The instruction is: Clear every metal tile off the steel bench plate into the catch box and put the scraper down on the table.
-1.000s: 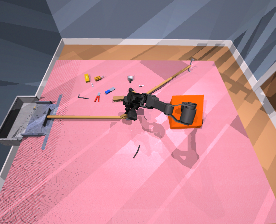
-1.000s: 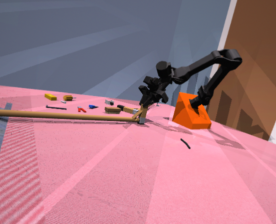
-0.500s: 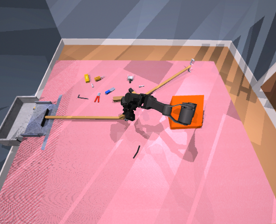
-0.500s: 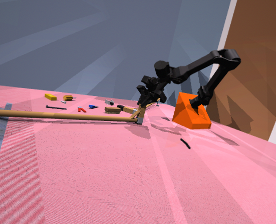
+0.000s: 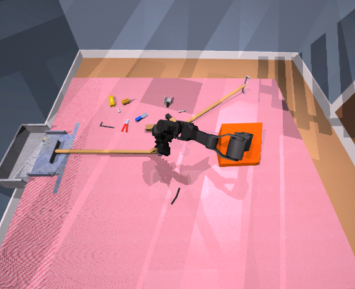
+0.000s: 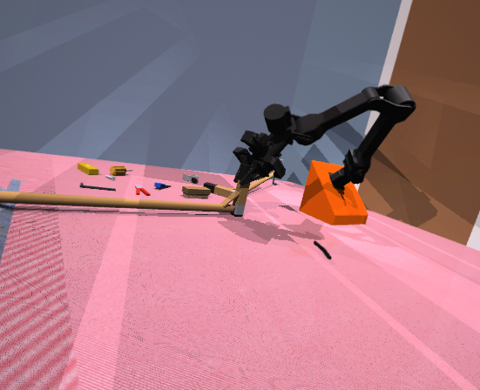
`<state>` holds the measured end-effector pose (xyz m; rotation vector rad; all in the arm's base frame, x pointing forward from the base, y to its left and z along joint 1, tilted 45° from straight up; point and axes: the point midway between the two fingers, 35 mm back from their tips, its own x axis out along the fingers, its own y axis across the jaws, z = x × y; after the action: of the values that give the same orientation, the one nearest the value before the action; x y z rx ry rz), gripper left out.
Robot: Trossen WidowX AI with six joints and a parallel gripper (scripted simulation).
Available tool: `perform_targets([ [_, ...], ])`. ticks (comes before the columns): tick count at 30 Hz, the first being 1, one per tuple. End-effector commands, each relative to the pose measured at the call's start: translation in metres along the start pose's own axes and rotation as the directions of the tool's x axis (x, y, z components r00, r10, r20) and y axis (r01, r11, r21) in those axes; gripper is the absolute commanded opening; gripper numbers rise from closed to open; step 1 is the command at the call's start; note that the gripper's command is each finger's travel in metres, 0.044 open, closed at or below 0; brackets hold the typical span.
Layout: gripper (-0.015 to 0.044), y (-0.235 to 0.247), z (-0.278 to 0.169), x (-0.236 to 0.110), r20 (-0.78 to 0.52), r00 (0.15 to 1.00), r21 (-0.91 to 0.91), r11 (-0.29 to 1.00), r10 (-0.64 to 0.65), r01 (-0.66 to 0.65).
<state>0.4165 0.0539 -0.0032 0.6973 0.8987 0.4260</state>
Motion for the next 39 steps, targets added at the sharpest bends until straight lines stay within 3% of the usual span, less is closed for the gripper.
perform_targets([
  [1,0.0000,0.001,0.009,0.003,0.013,1.000,-0.003,1.000,-0.002,0.003],
  [39,0.0000,0.002,0.042,0.027,0.015,1.000,-0.005,1.000,-0.001,0.002],
])
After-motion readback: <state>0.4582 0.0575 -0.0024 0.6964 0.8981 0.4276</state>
